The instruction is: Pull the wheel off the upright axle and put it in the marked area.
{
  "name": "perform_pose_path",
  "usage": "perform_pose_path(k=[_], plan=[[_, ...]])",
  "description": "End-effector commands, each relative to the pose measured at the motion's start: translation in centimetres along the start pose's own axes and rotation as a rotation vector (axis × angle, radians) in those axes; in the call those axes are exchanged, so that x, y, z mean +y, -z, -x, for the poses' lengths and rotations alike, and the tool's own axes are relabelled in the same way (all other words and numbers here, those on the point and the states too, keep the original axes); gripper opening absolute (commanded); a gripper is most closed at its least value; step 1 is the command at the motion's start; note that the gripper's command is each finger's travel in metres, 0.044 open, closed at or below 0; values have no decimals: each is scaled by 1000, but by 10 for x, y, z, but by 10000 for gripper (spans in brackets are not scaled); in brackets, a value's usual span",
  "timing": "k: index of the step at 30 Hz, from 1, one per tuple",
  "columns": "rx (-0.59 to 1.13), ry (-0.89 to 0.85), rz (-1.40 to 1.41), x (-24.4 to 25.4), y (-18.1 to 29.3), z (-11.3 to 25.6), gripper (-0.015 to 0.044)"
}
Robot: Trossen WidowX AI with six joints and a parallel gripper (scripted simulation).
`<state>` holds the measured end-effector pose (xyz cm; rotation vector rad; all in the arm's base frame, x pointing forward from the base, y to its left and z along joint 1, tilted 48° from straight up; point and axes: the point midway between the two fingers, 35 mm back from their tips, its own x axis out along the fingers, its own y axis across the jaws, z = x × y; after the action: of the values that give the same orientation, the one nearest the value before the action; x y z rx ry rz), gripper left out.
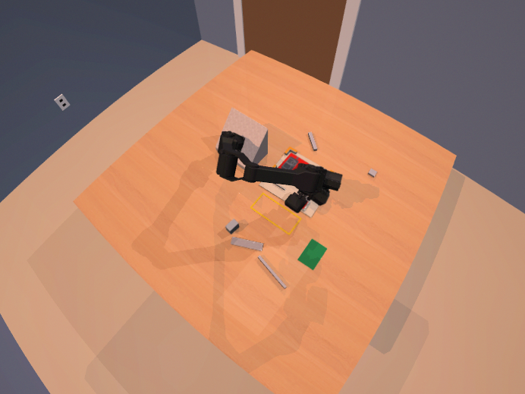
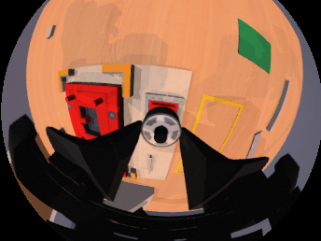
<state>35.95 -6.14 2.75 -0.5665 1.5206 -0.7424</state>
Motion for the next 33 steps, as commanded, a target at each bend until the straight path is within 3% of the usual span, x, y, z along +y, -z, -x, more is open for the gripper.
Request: perform_pose_path(k=[1,33], plan=[[-13,-3,11,2,0,10,0],[-16,-2,12,2,0,21,0]])
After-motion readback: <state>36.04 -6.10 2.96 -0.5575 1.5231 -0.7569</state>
